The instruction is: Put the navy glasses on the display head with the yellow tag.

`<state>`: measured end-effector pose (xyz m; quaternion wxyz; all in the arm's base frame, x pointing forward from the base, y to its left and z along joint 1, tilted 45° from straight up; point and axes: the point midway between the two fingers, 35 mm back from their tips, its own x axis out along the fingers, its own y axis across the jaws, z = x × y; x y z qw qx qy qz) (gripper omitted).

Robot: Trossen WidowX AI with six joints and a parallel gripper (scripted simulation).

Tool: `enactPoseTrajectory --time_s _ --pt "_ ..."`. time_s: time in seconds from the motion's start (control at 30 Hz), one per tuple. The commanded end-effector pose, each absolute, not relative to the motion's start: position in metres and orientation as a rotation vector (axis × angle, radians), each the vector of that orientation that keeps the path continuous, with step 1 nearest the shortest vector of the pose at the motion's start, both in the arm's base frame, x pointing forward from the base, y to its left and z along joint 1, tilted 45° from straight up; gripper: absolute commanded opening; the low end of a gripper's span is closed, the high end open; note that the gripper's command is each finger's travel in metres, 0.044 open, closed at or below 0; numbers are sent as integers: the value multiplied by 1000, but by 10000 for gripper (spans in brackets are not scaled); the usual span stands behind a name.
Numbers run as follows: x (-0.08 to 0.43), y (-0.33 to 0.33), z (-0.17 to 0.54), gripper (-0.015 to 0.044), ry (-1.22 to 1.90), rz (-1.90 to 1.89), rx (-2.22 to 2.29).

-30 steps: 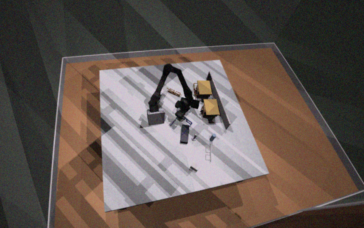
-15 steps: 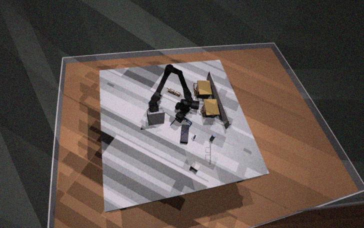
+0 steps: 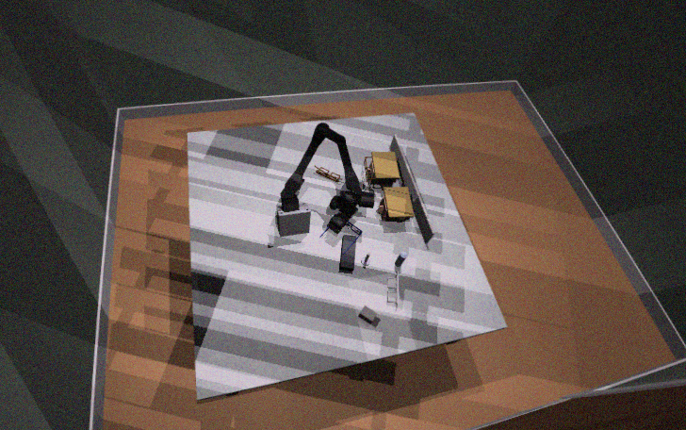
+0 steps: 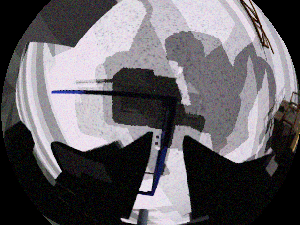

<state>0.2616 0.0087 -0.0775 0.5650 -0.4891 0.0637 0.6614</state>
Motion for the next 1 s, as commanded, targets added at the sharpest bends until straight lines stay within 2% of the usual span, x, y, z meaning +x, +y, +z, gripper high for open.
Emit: enactPoseTrajectory --time_s 0.0,0.3,0.47,0.5,0.97 --pt "258 15 -83 140 153 1558 -1134" --pt "258 21 -87 140 152 1558 -1132" --pt "261 19 -86 9 148 1558 -1146" --pt "261 19 -86 2 148 1558 -1146" --pt "261 4 -74 0 154 1557 -1147"
